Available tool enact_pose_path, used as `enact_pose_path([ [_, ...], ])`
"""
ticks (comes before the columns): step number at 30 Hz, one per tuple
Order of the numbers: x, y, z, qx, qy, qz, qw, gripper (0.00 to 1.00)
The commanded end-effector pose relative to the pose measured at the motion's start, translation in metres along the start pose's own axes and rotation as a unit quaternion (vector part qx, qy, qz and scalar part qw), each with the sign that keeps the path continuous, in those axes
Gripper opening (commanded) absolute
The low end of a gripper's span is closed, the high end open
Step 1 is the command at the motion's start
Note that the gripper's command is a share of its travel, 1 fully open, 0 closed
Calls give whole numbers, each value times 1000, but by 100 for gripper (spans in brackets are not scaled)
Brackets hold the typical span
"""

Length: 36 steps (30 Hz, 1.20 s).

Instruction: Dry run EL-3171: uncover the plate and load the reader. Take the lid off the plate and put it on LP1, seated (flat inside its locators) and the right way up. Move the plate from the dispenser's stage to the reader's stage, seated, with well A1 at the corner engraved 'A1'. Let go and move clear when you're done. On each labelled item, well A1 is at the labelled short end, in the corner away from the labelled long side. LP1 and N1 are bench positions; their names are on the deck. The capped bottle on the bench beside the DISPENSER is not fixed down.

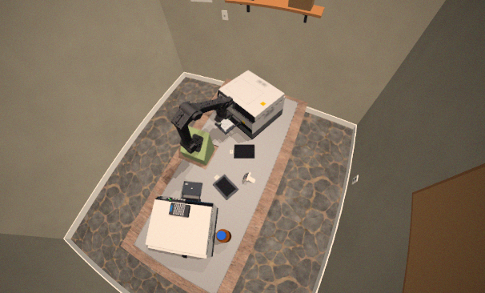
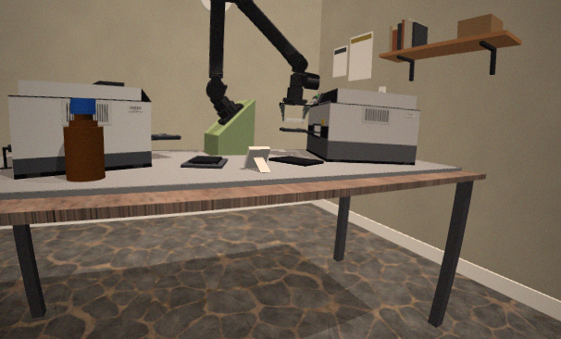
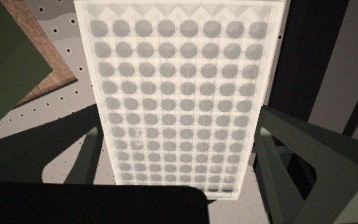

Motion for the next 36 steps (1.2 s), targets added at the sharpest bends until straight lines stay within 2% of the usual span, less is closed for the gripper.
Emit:
enact_pose_path([
  [1, -3, -1, 3, -2, -3, -4, 1000, 86],
  [6, -4, 2, 2, 1, -9, -7, 1000, 86],
  [10, -13, 2, -4, -3, -23, -1, 1000, 86],
  [18, -2, -1, 12, -1, -1, -5, 1000, 86],
  [23, -4, -1, 15, -3, -5, -3, 1000, 86],
  [29, -17, 2, 3, -3, -27, -1, 1000, 86],
  [33, -22, 3, 6, -5, -29, -1, 1000, 86],
  [36, -20, 2, 7, -5, -22, -1, 1000, 86],
])
Point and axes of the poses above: the point where the finger pads meet when closed, its own z axis out along the fingers, its own x axis across the jaws, y = z × x, the point moved 4 cm from there along -z, back along the fingers, and after that the axes turned 5 degrees about z, right-handed, at the moved point
